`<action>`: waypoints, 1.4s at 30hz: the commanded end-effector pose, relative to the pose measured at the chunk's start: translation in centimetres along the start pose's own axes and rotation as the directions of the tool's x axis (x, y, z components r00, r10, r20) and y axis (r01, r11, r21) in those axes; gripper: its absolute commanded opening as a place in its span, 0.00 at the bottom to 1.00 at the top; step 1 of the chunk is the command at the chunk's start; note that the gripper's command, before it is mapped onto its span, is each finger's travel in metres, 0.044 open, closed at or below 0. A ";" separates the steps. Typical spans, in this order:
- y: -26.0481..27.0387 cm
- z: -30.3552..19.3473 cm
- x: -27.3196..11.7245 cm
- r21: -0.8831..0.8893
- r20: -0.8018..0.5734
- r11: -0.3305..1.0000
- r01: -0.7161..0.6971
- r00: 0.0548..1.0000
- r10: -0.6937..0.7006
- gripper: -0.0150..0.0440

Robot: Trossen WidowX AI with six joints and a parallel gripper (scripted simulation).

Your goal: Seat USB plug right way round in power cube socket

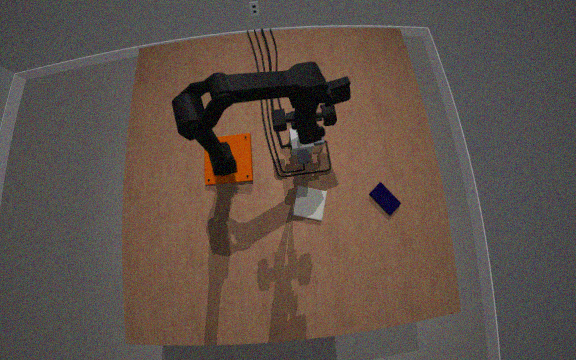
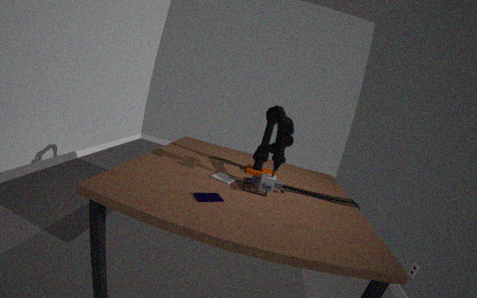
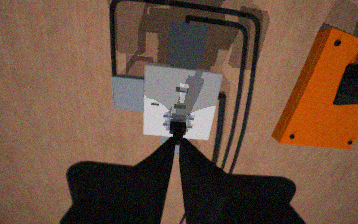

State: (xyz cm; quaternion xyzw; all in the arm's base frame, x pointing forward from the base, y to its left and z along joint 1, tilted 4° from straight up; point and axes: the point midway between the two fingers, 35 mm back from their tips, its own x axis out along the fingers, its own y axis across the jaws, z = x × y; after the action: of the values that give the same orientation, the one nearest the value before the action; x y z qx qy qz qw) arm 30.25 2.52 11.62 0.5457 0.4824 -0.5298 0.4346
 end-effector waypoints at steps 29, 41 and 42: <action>0.0 0.0 0.5 -0.004 -0.003 1.000 0.001 1.000 -0.001 0.25; 0.0 0.0 0.6 -0.004 -0.003 1.000 0.001 1.000 -0.001 0.25; 0.0 0.0 0.6 -0.004 -0.003 1.000 0.001 1.000 -0.001 0.25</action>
State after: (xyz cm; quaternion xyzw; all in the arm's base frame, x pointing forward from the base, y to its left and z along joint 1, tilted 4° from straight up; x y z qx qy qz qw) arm 30.24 2.53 11.22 0.5463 0.4823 -0.5291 0.4347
